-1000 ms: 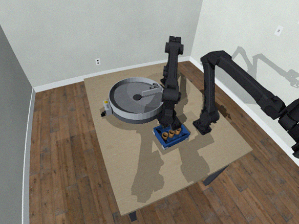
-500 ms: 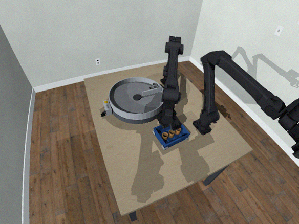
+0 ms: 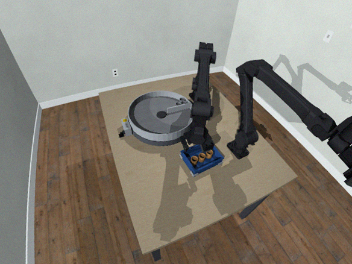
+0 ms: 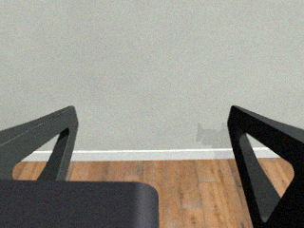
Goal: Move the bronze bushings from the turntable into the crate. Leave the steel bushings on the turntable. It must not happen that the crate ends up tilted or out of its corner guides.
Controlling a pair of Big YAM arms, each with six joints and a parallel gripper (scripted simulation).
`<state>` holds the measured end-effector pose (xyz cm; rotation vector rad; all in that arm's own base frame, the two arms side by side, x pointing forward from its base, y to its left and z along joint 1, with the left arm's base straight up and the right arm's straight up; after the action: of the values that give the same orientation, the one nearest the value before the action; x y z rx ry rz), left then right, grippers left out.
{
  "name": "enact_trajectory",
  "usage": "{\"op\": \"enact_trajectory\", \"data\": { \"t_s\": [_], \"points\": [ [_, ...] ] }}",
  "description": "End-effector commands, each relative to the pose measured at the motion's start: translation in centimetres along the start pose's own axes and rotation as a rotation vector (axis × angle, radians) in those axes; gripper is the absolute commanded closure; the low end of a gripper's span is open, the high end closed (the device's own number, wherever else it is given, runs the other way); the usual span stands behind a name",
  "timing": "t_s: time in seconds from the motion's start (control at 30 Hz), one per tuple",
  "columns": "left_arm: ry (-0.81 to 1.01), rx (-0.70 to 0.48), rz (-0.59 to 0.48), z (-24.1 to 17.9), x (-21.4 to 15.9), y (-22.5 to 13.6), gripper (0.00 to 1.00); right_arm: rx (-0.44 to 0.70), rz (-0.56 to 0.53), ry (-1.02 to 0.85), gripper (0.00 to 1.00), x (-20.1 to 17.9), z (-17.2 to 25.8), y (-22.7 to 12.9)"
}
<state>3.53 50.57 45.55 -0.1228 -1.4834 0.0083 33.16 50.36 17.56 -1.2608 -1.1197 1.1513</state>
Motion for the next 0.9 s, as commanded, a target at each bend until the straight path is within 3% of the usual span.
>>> {"op": "enact_trajectory", "data": {
  "t_s": [0.0,0.23,0.37,0.43,0.5,0.67,0.87],
  "points": [
    [-0.013,0.014,-0.087,0.7,4.5,0.4,0.00,-0.052,-0.099,-0.001,0.00,1.4,-0.3,-7.1],
    [-0.013,0.014,-0.087,0.7,4.5,0.4,0.00,-0.031,-0.057,-0.001,0.00,1.5,-0.3,-10.6],
    [-0.013,0.014,-0.087,0.7,4.5,0.4,0.00,-0.031,-0.057,-0.001,0.00,1.5,-0.3,-10.9],
    [-0.013,0.014,-0.087,0.7,4.5,0.4,0.00,-0.003,-0.003,-0.002,0.00,0.5,0.2,-8.6],
    [-0.013,0.014,-0.087,0.7,4.5,0.4,0.00,-0.003,-0.003,-0.002,0.00,0.5,0.2,-8.6],
    [-0.013,0.014,-0.087,0.7,4.5,0.4,0.00,-0.039,-0.073,-0.001,0.00,0.5,0.2,-12.4],
    [-0.013,0.014,-0.087,0.7,4.5,0.4,0.00,-0.026,-0.048,-0.002,0.00,0.9,0.0,-10.7]
  ]
}}
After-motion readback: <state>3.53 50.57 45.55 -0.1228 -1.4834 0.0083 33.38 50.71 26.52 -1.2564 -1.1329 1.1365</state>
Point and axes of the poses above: on each arm, the point where the finger pads meet when closed, its own y axis out along the fingers, its own z axis across the jaws, x = y × z, the point moved 3 cm from there along -y, back along the fingers, and after that the axes turned 4 degrees about y, right-handed, at the moved point
